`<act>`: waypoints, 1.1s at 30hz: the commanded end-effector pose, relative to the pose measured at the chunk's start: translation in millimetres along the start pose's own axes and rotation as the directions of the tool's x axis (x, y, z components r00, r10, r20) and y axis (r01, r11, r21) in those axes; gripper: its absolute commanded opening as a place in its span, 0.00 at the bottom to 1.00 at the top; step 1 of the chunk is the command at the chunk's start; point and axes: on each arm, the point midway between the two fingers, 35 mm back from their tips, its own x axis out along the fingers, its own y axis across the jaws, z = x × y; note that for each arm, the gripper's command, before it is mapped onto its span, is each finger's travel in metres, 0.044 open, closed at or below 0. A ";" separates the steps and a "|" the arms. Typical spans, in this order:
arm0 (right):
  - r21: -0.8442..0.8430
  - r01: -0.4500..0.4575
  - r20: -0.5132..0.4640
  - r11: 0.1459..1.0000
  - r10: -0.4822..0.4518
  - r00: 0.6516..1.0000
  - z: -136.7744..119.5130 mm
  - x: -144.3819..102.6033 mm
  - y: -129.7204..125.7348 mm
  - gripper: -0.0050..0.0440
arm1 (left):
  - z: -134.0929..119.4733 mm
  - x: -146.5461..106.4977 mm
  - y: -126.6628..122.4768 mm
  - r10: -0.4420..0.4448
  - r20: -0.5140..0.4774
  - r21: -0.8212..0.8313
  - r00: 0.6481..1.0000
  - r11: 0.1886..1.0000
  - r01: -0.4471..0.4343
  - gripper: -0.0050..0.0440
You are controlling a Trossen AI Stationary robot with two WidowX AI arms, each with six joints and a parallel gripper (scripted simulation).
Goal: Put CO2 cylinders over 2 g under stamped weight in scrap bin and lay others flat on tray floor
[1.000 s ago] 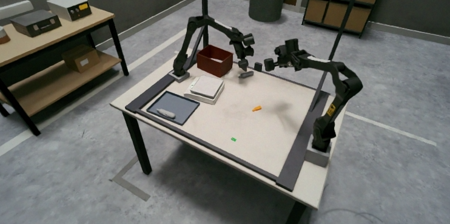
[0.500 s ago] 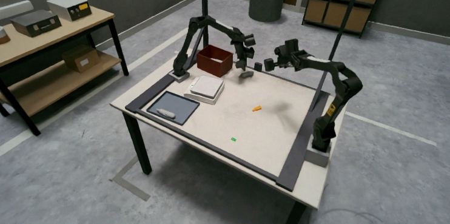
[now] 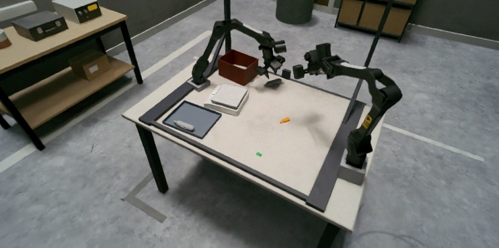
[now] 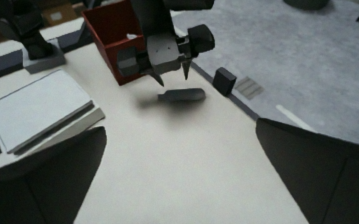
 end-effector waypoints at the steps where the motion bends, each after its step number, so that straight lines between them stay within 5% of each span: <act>1: 0.189 -0.003 0.005 0.982 0.002 1.000 6.6 -8.5 5.7 0.62 | 8.9 -5.7 -0.3 -0.001 0.026 -0.001 1.000 1.000 0.001 1.00; 14: 0.697 0.068 -0.035 0.714 -0.061 0.998 8.4 -2.5 3.2 0.62 | 8.9 -5.7 -0.3 -0.001 0.026 -0.001 1.000 1.000 0.001 1.00; 27: 0.994 0.095 -0.086 0.057 -0.140 0.986 9.4 4.6 -0.7 0.62 | 8.9 -5.7 -0.3 -0.001 0.026 -0.001 1.000 1.000 0.001 1.00; 33: 0.994 0.086 -0.095 -0.067 -0.155 0.983 3.5 8.8 3.5 0.62 | 8.9 -5.7 -0.3 -0.001 0.026 -0.001 1.000 1.000 0.001 1.00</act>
